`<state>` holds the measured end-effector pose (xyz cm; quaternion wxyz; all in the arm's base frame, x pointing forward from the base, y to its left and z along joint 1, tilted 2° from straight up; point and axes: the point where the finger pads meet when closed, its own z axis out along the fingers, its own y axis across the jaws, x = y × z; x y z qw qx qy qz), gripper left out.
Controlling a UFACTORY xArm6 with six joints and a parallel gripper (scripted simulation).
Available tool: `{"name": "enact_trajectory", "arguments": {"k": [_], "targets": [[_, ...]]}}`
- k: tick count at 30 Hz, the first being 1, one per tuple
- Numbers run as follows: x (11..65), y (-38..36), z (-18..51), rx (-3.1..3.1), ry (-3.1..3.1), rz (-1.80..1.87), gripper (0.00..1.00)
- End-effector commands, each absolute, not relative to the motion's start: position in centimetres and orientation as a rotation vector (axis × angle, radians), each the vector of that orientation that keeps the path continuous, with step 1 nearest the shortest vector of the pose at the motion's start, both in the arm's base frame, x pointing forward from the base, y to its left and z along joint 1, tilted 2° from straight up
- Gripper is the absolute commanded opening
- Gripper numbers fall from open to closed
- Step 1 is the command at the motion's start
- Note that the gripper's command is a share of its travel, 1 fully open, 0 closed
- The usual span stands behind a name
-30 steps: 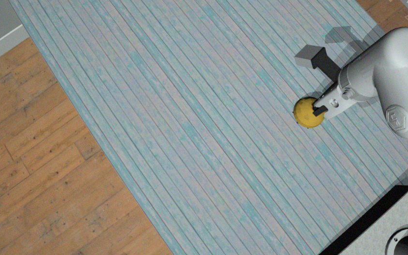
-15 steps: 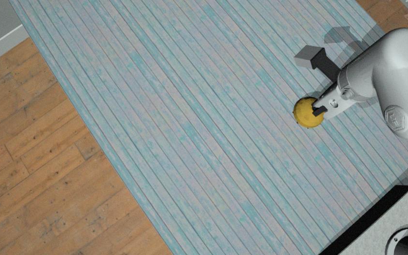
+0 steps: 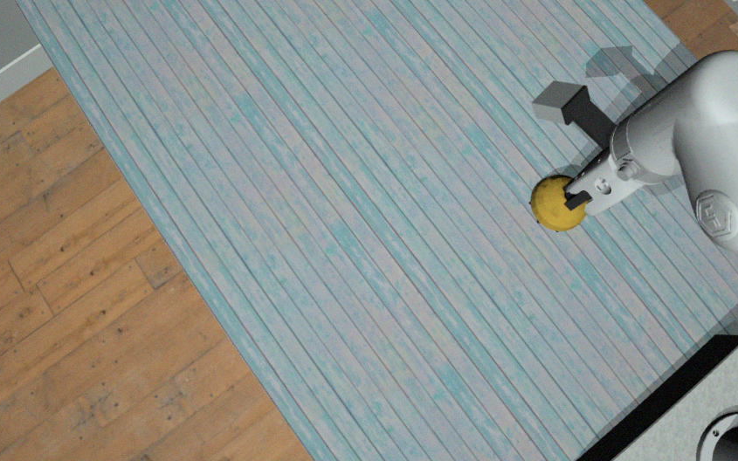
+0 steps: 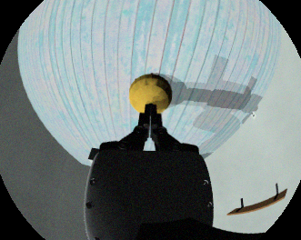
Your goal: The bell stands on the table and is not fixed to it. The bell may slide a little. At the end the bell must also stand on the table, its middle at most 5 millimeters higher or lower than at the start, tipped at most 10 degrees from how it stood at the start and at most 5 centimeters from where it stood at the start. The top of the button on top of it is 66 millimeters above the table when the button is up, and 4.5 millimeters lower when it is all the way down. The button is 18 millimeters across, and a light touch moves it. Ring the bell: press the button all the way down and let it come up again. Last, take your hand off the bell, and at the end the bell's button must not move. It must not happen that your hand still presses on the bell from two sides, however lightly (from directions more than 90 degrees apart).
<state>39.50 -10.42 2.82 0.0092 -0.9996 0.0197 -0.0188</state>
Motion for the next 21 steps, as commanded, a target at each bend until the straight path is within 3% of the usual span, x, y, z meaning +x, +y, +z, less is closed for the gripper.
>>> {"name": "enact_trajectory", "arguments": {"k": [1, 21], "targets": [[39.55, -10.43, 2.71, -3.122, 0.062, -0.059, 0.00], [39.54, -10.44, 3.01, -3.122, 0.062, -0.059, 0.00]]}}
